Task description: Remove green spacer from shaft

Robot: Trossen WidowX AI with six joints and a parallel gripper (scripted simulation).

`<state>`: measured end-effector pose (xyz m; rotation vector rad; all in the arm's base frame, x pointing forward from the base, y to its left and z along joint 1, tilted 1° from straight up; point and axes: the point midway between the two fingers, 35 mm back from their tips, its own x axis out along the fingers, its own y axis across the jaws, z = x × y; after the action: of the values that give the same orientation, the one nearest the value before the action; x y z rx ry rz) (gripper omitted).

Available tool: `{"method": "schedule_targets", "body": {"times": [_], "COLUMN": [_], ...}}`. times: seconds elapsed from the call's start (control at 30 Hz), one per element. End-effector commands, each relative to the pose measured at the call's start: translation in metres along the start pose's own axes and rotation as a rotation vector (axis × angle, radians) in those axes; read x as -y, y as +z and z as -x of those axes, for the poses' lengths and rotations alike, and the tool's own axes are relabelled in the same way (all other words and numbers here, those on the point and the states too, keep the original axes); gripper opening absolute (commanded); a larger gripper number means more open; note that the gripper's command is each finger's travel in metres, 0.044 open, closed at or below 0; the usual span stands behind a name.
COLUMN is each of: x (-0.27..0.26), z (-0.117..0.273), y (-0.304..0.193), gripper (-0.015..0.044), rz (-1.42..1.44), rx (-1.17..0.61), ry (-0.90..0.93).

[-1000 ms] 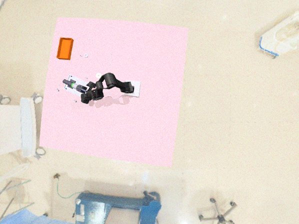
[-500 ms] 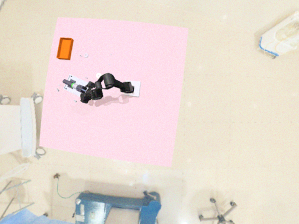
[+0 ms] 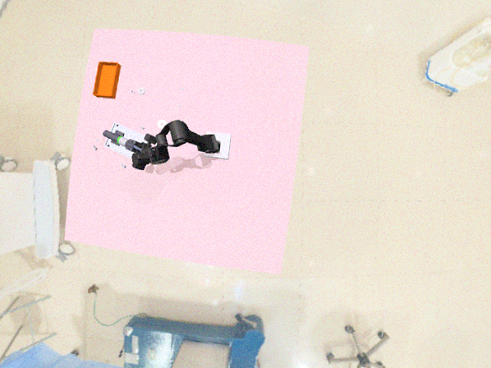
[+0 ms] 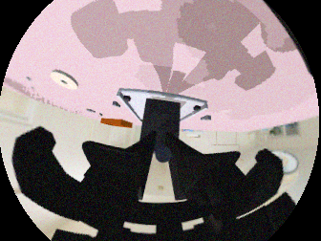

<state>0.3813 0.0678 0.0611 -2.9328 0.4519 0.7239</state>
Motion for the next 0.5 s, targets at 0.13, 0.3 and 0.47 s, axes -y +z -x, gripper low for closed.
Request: {"method": "schedule_targets", "body": {"times": [0.13,0.3,0.47], "x": [-0.0006,-0.0006,-0.0006], "z": [0.0021,0.0047,0.0074], "y": [0.0016,0.0032,0.0049], "gripper": [0.0000,0.0000,0.0000], "rz": [0.002,0.002,0.002], "rx": [-0.003,-0.003,-0.003], "ry": [-0.003,-0.004,-0.004]}}
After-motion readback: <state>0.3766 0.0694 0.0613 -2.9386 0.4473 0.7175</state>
